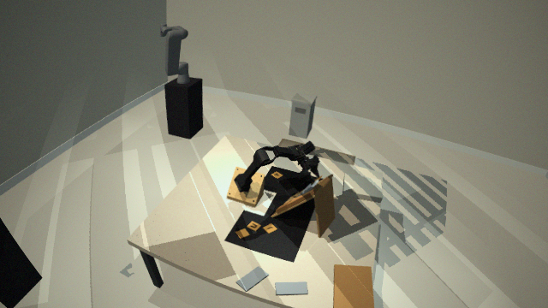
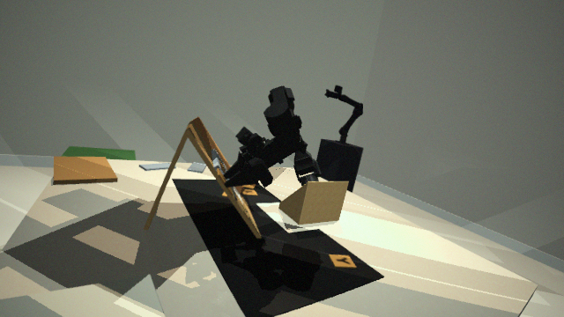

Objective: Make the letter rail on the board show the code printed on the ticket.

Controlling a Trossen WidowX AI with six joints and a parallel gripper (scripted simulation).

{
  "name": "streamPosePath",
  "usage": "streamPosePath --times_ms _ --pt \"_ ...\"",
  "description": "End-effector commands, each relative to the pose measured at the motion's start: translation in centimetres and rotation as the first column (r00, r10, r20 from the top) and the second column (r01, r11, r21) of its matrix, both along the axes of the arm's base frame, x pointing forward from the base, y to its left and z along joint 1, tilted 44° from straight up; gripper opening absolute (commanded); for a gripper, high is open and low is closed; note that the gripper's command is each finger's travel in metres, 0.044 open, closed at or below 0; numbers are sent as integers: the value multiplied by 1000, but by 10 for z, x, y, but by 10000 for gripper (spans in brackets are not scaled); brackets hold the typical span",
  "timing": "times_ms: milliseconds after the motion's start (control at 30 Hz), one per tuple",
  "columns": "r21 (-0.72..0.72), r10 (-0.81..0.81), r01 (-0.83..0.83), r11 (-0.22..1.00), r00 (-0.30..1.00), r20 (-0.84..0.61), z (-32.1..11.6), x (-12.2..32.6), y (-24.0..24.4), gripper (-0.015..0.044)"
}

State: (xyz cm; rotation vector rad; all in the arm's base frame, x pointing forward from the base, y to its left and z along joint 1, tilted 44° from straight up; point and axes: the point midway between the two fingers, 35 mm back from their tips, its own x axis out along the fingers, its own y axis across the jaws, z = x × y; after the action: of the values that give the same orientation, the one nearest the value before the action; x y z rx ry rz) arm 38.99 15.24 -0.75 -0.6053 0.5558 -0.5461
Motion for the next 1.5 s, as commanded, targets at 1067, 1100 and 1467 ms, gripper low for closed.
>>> streamPosePath --times_ms 1067,1100,1467 --pt "-2 2 -2 1000 1000 -7 11 -7 -14 0" --pt "-2 2 -2 1000 1000 -7 11 -7 -14 0" --pt "-3 2 -2 1000 1000 -8 15 -8 -18 0"
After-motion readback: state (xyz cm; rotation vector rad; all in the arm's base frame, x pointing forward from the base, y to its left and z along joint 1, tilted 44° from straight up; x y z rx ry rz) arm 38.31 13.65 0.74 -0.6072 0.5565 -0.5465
